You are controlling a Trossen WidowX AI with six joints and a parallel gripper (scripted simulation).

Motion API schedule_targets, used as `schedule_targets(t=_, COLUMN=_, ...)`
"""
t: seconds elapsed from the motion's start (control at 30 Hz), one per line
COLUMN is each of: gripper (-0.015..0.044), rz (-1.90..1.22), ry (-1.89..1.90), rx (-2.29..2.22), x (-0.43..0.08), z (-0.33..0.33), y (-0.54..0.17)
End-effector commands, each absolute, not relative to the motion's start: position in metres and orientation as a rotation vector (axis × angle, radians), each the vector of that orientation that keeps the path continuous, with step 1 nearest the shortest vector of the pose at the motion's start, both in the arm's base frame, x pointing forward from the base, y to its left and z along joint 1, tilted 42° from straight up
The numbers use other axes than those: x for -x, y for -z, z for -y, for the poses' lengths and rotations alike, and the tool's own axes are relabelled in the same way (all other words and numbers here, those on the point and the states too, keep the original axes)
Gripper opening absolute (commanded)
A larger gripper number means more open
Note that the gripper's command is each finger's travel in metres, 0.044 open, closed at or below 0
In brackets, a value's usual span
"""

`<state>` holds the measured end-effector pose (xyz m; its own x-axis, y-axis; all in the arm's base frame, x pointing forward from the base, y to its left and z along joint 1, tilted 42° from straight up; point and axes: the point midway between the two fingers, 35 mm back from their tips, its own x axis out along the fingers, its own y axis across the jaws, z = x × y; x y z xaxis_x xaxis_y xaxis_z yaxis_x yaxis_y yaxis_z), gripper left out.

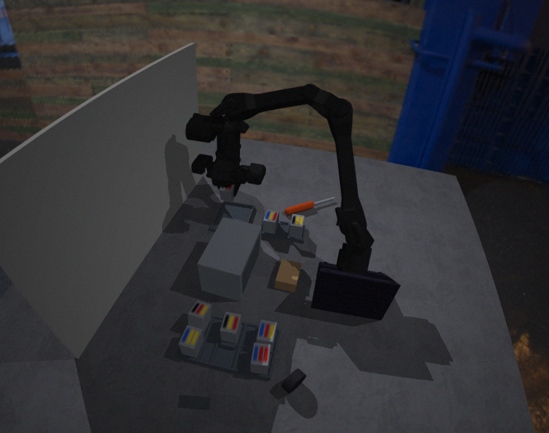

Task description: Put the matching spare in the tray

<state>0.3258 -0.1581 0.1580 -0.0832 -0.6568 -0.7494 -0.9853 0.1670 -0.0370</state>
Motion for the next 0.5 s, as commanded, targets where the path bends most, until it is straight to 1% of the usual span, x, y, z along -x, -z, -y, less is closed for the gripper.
schedule_targets(t=0.0, gripper=0.0, rz=-1.819, ry=-0.667, rx=1.561, x=-0.3243, z=0.1614, y=-0.1549)
schedule_targets(t=0.47, gripper=0.0, rz=-1.822, ry=-0.669, rx=1.562, x=-0.3226, z=0.1692, y=-0.1466)
